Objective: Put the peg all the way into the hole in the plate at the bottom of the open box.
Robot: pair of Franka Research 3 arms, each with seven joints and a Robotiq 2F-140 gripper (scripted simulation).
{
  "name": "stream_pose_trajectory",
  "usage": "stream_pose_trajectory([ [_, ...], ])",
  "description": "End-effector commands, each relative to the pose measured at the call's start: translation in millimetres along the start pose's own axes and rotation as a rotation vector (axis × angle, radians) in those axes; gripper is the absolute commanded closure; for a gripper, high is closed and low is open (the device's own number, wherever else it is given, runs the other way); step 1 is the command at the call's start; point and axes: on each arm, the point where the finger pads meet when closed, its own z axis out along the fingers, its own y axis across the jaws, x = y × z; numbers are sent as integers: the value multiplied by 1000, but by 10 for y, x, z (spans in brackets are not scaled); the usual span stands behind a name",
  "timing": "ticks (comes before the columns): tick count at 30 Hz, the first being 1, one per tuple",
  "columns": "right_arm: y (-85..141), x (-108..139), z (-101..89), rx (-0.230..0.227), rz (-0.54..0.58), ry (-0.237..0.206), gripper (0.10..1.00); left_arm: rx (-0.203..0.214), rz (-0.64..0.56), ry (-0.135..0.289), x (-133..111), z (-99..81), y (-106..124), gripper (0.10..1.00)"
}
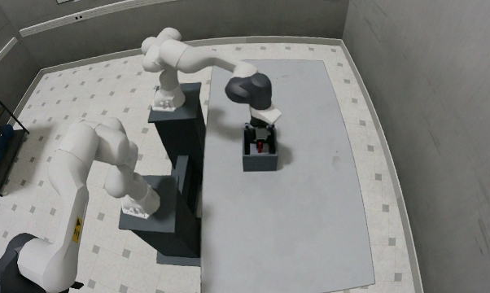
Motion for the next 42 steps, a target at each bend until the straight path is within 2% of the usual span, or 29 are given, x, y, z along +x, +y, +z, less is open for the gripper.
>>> stream_pose_trajectory([
  [1, 1, 1, -2, 0, 0, 0, 98, 3, 4, 2, -2, 15, -13, 999],
  [31, 1, 1, -2, 0, 0, 0, 98, 3, 4, 2, -7, 302, -14, 999],
  [42, 1, 1, -2, 0, 0, 0, 98, 3, 4, 2, -8, 350, -14, 999],
])
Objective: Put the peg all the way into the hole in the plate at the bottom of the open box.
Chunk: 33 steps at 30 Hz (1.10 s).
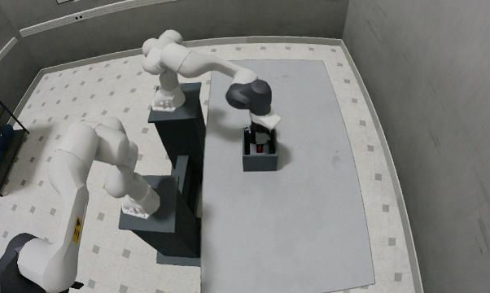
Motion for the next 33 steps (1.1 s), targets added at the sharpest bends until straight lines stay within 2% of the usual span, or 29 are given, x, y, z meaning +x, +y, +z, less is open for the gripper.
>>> stream_pose_trajectory([
  [1, 1, 1, -2, 0, 0, 0, 98, 4, 5, 4, 5, 15, -19, 999],
  [19, 1, 1, -2, 0, 0, 0, 98, 4, 5, 4, 5, 19, -19, 999],
  [20, 1, 1, -2, 0, 0, 0, 98, 4, 5, 4, 5, 19, -19, 849],
  [33, 1, 1, -2, 0, 0, 0, 98, 4, 5, 4, 5, 19, -19, 849],
])
